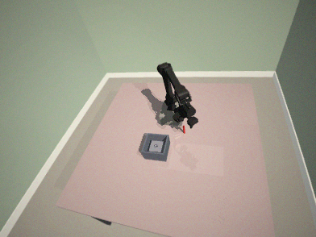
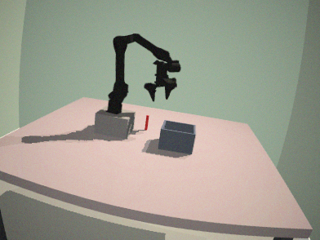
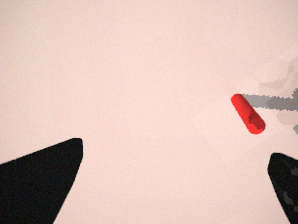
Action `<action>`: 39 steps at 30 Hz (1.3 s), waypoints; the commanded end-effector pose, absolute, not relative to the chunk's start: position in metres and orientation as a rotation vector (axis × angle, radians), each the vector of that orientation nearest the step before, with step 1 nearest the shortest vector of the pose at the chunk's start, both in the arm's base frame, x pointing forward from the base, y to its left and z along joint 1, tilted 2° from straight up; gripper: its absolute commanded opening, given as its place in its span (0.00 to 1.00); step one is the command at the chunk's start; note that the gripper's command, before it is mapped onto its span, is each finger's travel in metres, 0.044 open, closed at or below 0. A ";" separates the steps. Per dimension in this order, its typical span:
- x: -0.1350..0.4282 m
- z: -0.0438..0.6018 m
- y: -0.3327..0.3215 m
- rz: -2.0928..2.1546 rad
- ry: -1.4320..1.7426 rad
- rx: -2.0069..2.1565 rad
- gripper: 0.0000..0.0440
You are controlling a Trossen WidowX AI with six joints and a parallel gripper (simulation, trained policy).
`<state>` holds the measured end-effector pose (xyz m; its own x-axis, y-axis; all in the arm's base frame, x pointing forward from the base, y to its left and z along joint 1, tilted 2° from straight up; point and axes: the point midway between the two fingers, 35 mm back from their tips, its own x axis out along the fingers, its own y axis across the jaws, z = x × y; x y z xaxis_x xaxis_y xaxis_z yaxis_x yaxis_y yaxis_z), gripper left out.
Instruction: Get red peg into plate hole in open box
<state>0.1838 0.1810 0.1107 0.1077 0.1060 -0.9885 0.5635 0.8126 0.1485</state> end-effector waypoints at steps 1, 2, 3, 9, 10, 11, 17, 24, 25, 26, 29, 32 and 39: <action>0.175 0.091 0.166 -0.483 1.473 0.560 1.00; 0.173 0.087 0.163 -0.510 1.479 0.560 1.00; 0.172 0.083 0.160 -0.536 1.483 0.560 1.00; 0.165 0.059 0.148 -0.661 1.498 0.574 0.98; 0.164 0.055 0.147 -0.677 1.498 0.578 0.98; 0.163 0.051 0.146 -0.691 1.498 0.582 0.98; 0.161 0.027 0.143 -0.745 1.488 0.615 0.97; 0.159 -0.001 0.144 -0.763 1.466 0.666 0.95; 0.159 -0.005 0.144 -0.763 1.463 0.673 0.95; 0.159 -0.008 0.144 -0.764 1.460 0.681 0.95; 0.157 -0.018 0.144 -0.769 1.452 0.701 0.94; 0.155 -0.025 0.143 -0.778 1.448 0.714 0.91; 0.146 -0.037 0.140 -0.819 1.467 0.737 0.56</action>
<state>0.1510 0.1426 -0.0318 -0.0387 -0.0259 -0.9989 0.8274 0.5597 -0.0466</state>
